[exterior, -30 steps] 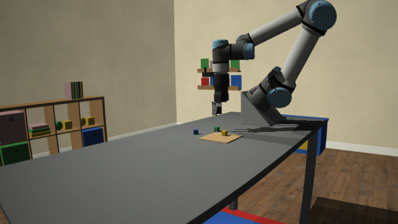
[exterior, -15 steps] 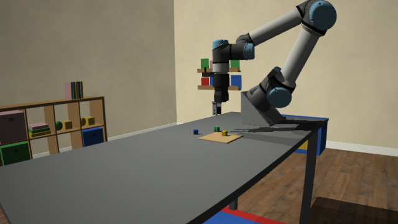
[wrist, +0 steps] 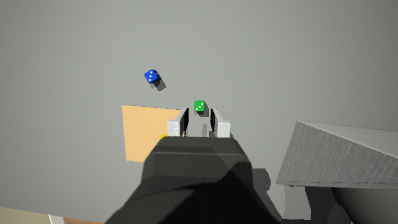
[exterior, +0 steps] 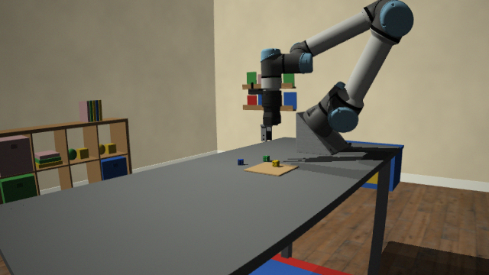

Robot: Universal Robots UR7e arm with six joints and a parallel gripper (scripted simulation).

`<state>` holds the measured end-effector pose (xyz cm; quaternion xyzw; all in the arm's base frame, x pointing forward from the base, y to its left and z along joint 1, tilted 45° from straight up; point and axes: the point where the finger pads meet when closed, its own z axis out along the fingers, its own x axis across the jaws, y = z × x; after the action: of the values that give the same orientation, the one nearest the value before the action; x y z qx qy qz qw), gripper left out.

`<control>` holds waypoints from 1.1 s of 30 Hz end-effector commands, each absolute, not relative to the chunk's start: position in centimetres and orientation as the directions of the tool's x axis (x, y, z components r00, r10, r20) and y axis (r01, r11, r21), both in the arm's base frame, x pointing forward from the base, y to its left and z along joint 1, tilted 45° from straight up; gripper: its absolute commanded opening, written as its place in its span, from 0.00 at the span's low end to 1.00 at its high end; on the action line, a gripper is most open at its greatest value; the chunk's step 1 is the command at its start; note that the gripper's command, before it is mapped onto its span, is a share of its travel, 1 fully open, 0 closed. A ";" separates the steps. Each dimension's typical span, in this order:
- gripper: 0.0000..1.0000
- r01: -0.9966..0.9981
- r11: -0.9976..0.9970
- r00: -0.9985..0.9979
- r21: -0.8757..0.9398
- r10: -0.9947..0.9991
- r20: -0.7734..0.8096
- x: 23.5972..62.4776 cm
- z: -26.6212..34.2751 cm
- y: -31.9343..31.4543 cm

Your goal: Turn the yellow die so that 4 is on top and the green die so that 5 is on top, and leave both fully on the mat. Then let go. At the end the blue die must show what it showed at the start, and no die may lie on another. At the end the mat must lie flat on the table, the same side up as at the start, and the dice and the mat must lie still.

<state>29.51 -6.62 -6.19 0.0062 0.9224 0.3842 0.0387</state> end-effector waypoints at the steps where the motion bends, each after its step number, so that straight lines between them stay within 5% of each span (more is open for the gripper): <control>1: 0.70 -0.018 0.705 -0.997 0.709 0.042 -0.067 29.5 -6.2 -6.7; 33: 0.70 -0.018 0.705 -0.997 0.709 0.042 -0.067 29.7 -7.9 -5.0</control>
<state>29.68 -5.34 -7.47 0.0063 0.9224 0.3841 0.0386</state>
